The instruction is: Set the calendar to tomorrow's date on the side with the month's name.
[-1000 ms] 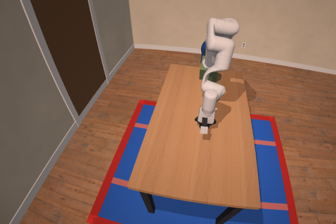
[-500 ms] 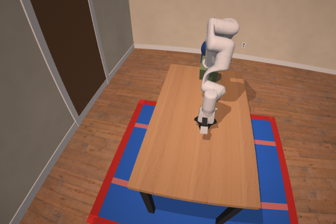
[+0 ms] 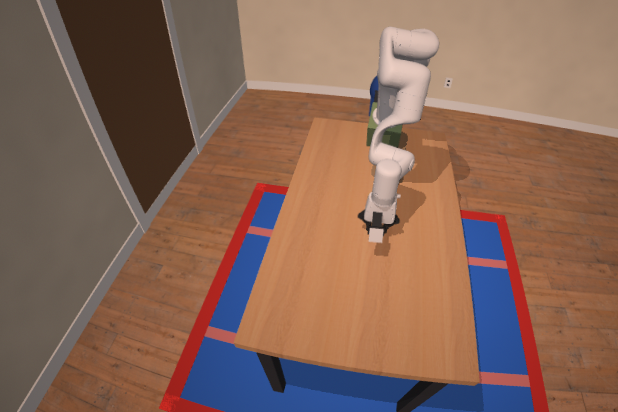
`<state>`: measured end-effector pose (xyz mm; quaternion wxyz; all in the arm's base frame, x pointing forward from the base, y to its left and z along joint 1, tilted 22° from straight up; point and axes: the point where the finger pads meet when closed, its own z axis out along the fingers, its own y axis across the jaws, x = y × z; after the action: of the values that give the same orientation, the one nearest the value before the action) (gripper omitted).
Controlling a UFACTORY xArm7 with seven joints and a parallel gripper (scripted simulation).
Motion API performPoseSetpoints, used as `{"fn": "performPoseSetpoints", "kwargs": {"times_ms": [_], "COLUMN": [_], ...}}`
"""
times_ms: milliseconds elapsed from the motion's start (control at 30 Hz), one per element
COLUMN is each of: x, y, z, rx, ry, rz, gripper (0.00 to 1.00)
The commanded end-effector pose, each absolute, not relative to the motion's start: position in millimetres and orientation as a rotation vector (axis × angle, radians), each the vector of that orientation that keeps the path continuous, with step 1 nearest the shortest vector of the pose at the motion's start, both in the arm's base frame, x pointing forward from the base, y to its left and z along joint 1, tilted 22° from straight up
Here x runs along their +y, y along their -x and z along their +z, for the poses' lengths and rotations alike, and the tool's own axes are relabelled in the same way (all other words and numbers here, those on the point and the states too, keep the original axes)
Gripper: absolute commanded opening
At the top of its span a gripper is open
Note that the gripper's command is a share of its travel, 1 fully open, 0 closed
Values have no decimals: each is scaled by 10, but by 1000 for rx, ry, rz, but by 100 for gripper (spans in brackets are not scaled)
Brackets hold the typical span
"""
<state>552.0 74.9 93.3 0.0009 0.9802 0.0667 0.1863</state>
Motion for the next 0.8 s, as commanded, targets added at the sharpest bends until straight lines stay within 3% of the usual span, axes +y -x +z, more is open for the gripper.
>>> {"fn": "performPoseSetpoints", "kwargs": {"times_ms": [0, 600, 633, 767], "x": [746, 736, 736, 736], "y": [-5459, -5270, -5270, -5270], "z": [1132, 1609, 1609, 1609], "rx": [208, 208, 208, 208], "ry": [-3075, -3075, -3075, -3075], "rz": [590, 590, 590, 590], "gripper": [49, 49, 100, 100]}}
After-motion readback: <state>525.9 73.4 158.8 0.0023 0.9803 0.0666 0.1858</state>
